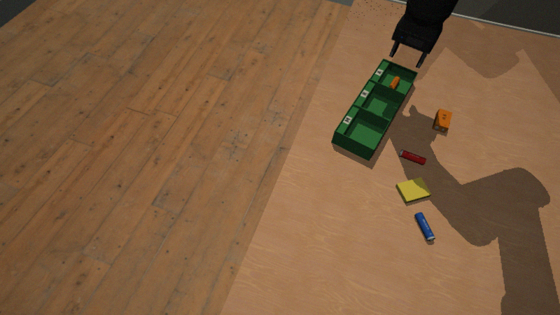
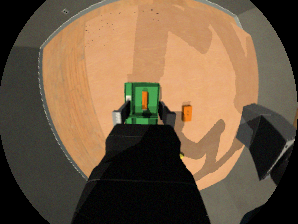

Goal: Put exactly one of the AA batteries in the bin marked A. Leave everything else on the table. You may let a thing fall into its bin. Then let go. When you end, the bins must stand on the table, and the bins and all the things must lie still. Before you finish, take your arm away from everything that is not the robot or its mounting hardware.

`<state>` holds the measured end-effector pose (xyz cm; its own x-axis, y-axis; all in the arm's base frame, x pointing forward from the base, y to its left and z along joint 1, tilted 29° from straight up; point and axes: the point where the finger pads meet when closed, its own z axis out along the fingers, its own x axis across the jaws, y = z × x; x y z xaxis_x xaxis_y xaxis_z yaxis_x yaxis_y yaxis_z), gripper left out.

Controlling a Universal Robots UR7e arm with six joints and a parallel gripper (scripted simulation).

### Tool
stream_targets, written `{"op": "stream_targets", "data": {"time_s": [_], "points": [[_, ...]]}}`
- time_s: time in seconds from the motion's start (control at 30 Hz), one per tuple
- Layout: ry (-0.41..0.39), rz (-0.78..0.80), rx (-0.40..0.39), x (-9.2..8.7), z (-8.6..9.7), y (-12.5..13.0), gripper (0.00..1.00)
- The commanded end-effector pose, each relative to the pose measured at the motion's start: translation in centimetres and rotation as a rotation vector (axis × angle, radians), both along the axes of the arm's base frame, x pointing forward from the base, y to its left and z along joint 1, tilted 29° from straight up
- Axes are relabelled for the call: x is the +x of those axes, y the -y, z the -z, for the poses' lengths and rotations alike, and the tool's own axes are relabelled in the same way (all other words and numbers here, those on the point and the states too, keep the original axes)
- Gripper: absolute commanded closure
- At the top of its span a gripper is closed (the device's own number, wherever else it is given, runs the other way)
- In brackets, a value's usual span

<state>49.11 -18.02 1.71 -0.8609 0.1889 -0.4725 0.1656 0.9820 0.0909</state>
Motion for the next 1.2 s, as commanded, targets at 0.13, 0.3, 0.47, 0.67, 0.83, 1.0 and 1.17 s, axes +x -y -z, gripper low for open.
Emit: {"op": "stream_targets", "data": {"time_s": [0.13, 0.3, 0.47, 0.67, 0.83, 1.0, 1.17], "points": [[0.000, -0.001, 0.000, -1.9, -3.5, 0.0, 0.00], [0.000, -0.001, 0.000, -2.7, -4.9, 0.0, 0.00], [0.000, -0.001, 0.000, -3.4, -6.3, 0.0, 0.00], [0.000, -0.001, 0.000, -4.6, -8.5, 0.0, 0.00], [0.000, -0.001, 0.000, -5.5, -10.2, 0.0, 0.00], [0.000, -0.001, 0.000, -5.6, -10.3, 0.0, 0.00], [0.000, -0.001, 0.000, -5.6, -10.3, 0.0, 0.00]]}}
